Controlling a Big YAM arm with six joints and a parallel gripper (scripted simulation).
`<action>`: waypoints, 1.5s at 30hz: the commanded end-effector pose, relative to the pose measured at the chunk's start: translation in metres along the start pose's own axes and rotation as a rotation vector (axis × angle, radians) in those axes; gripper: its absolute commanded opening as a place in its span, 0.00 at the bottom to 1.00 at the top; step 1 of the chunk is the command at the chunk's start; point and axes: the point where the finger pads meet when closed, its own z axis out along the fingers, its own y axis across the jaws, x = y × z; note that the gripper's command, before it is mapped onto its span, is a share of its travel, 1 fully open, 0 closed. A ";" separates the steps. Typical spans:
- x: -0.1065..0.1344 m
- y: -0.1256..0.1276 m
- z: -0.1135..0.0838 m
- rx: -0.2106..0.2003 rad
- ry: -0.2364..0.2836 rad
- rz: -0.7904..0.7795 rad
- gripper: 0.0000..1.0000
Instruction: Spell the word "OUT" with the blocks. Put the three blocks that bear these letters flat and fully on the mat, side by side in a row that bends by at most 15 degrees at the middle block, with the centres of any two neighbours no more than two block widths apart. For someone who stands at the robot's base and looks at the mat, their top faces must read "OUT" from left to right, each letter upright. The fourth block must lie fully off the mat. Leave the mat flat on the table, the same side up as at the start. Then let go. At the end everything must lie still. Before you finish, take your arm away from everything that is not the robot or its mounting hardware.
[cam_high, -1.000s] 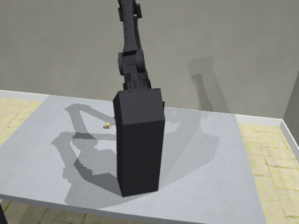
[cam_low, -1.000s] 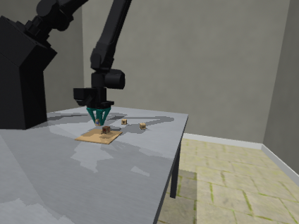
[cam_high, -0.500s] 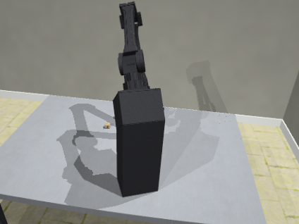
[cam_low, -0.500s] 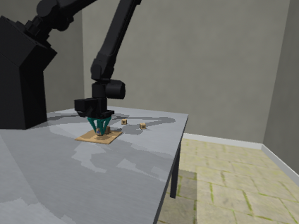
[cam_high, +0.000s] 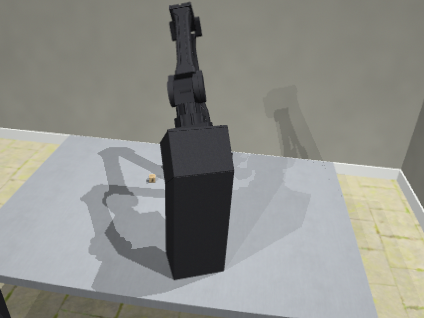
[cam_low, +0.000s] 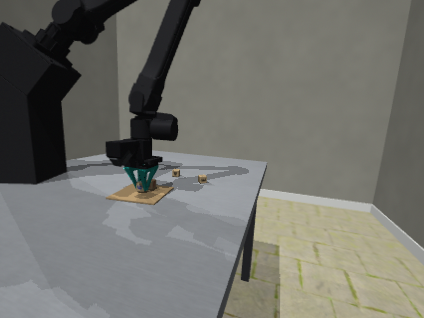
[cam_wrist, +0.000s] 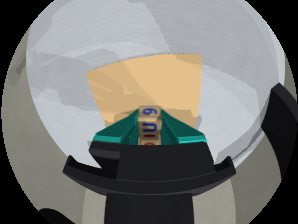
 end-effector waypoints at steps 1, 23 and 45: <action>0.007 0.006 -0.002 -0.021 0.005 -0.003 0.20; 0.005 0.008 -0.004 -0.018 0.002 -0.008 0.20; 0.004 0.008 -0.004 -0.018 0.001 -0.009 0.20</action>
